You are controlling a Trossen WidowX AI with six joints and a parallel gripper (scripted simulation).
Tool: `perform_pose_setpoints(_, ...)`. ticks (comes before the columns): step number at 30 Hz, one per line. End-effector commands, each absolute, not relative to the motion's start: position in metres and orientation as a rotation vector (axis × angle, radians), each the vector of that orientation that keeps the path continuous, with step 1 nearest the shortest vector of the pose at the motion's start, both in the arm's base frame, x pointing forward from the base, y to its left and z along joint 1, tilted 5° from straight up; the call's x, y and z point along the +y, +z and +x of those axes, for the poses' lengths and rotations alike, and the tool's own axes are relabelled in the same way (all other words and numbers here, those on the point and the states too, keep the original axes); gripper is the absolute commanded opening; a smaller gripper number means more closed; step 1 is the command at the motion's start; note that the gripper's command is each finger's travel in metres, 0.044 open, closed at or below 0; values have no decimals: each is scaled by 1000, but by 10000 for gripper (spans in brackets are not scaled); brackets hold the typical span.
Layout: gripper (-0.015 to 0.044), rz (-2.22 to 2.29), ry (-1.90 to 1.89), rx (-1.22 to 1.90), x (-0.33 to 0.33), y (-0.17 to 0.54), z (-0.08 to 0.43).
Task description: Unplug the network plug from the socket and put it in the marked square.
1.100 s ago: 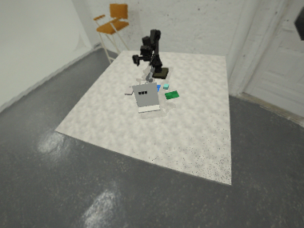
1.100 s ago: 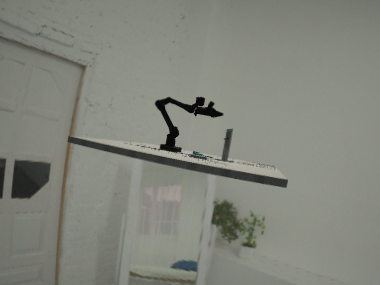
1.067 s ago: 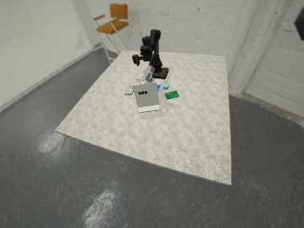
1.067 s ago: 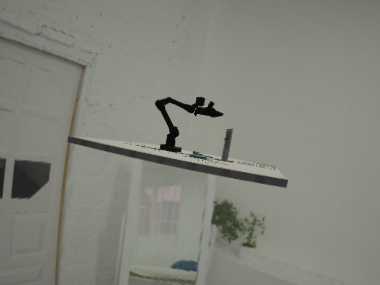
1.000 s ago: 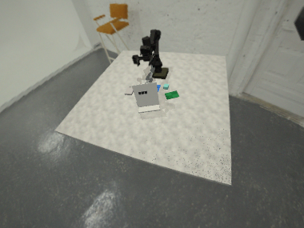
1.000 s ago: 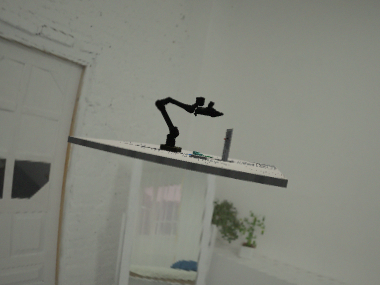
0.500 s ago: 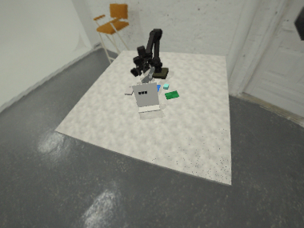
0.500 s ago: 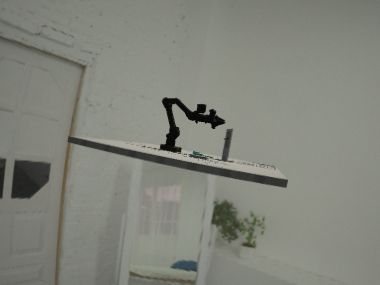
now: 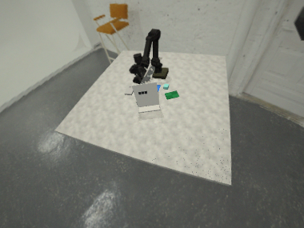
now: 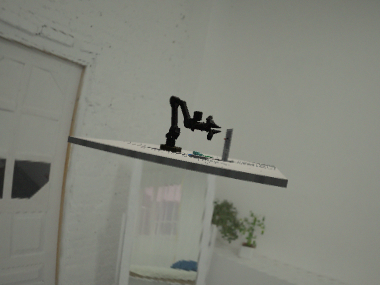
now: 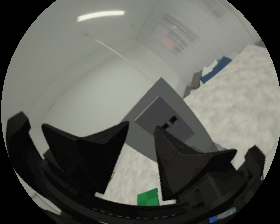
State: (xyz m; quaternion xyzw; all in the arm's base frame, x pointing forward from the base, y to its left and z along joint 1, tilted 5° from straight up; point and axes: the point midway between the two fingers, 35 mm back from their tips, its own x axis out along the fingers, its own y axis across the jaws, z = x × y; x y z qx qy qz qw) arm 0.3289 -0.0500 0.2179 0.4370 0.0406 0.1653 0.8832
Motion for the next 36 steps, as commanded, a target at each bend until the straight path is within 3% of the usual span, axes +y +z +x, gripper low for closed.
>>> perform_pose_setpoints(1,156,1031,374,143,-54,199,319)
perform_pose_setpoints(20,156,1443,452,370,-58,150,268)
perform_pose_setpoints(36,156,1442,457,364,-42,155,325)
